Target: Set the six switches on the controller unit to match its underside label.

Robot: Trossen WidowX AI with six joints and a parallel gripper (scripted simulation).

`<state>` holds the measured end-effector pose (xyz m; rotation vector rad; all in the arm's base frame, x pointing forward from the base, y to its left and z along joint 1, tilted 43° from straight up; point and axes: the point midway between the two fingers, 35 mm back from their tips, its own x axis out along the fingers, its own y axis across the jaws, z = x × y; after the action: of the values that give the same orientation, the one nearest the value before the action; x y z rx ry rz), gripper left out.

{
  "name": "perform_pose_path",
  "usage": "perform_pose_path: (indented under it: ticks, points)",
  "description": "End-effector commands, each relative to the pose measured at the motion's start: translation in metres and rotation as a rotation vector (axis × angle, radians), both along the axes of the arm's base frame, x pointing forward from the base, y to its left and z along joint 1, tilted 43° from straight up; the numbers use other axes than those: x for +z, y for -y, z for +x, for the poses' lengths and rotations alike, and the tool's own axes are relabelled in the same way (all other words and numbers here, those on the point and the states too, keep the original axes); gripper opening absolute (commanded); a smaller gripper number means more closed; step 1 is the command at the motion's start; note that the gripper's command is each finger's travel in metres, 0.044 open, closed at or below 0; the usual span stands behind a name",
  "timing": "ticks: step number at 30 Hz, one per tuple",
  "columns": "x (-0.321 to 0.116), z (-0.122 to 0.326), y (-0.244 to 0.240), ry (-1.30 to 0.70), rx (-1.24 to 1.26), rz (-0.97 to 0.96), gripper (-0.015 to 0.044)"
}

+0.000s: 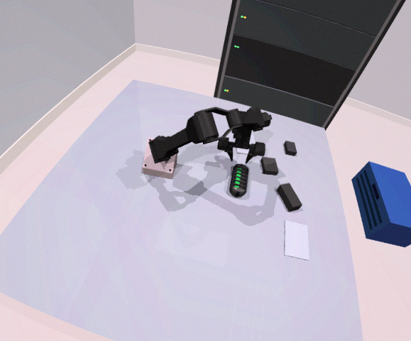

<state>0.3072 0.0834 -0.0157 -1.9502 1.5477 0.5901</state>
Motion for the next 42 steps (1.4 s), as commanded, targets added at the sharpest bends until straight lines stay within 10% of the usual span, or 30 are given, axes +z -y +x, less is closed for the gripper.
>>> perform_pose_path:
  ticks: [1,4,42]
  points:
    - [0.004,0.01,-0.006,-0.039,-0.052,-0.035,0.0368]
    - [0.009,0.019,-0.011,-0.066,-0.092,-0.069,0.044]
    - [-0.025,0.029,0.021,-0.079,-0.111,-0.086,0.044]
